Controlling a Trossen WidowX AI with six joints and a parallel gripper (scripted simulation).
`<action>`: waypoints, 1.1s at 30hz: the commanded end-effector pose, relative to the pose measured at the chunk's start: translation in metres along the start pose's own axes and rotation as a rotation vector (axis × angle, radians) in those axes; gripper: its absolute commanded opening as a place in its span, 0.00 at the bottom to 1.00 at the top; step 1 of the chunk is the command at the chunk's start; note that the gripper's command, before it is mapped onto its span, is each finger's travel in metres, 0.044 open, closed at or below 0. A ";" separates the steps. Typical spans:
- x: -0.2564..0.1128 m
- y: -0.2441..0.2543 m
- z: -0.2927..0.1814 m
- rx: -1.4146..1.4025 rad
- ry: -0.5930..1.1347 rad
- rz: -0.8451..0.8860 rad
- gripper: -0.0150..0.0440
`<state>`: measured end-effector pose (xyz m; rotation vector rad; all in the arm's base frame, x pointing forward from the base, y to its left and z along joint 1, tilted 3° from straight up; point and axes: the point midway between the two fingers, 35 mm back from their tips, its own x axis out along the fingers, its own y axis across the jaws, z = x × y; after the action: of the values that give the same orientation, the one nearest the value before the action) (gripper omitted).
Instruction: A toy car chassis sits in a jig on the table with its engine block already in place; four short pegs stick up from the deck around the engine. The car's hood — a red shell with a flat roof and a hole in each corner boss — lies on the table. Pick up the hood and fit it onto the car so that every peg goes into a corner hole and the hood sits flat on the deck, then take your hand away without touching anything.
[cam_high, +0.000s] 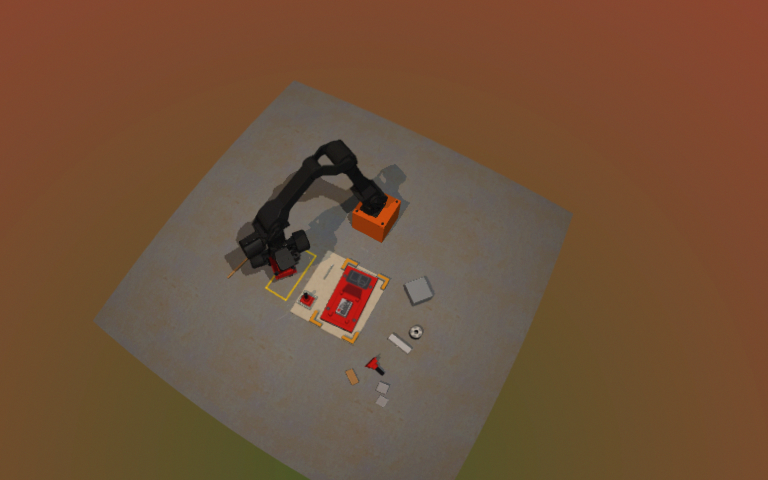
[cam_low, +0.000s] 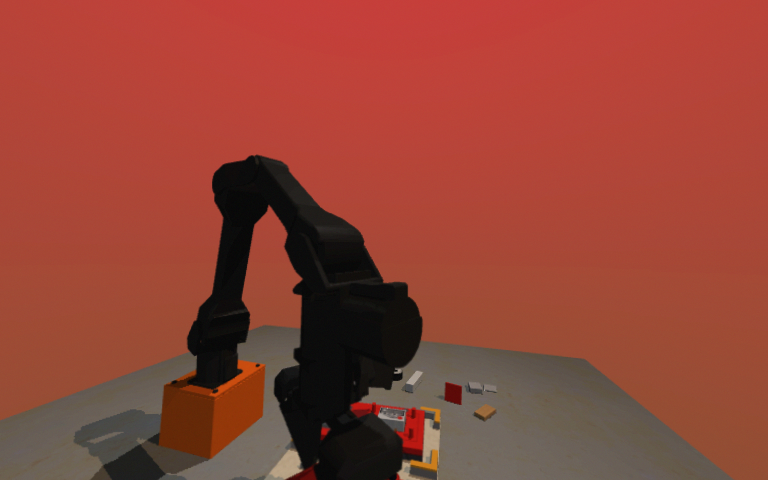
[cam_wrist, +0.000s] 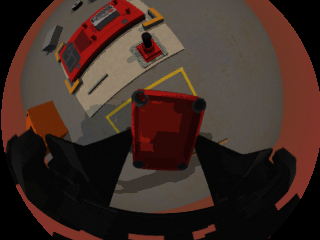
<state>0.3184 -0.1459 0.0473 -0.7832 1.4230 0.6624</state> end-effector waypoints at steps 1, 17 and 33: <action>-0.009 -0.001 0.000 0.004 0.000 -0.004 0.25; -0.003 0.003 -0.002 -0.385 0.000 0.001 0.25; -0.003 0.007 -0.004 -0.811 -0.001 0.002 0.25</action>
<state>0.3124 -0.1453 0.0512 -1.3306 1.1796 1.1937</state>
